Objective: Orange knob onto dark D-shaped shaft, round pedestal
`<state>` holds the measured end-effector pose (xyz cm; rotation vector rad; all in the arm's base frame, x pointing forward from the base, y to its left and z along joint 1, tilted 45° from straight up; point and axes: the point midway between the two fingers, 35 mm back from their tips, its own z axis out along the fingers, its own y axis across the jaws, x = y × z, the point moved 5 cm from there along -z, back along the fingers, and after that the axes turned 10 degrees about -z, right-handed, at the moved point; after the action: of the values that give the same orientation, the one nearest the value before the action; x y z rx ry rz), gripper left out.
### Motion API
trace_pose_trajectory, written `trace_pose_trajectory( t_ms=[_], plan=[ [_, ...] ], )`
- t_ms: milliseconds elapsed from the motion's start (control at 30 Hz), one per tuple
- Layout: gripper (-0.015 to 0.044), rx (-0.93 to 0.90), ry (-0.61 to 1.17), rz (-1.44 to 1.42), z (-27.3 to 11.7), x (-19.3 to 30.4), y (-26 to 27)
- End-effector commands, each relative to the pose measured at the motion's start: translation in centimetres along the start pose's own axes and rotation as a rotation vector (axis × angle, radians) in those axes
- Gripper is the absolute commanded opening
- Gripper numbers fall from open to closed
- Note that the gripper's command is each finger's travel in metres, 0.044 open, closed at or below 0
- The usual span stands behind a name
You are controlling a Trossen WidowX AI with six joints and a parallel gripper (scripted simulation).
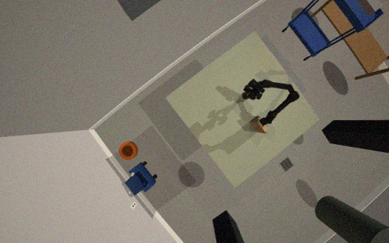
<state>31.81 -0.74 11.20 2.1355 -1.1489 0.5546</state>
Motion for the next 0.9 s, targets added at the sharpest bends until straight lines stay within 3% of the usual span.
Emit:
trace_pose_trajectory(
  t_ms=[0, 867],
  plan=[
    [0.0, 0.0, 0.002, -0.124, -0.03, 0.01, -0.03],
    [0.0, 0.0, 0.002, -0.135, -0.05, -0.04, -0.06]
  ],
)
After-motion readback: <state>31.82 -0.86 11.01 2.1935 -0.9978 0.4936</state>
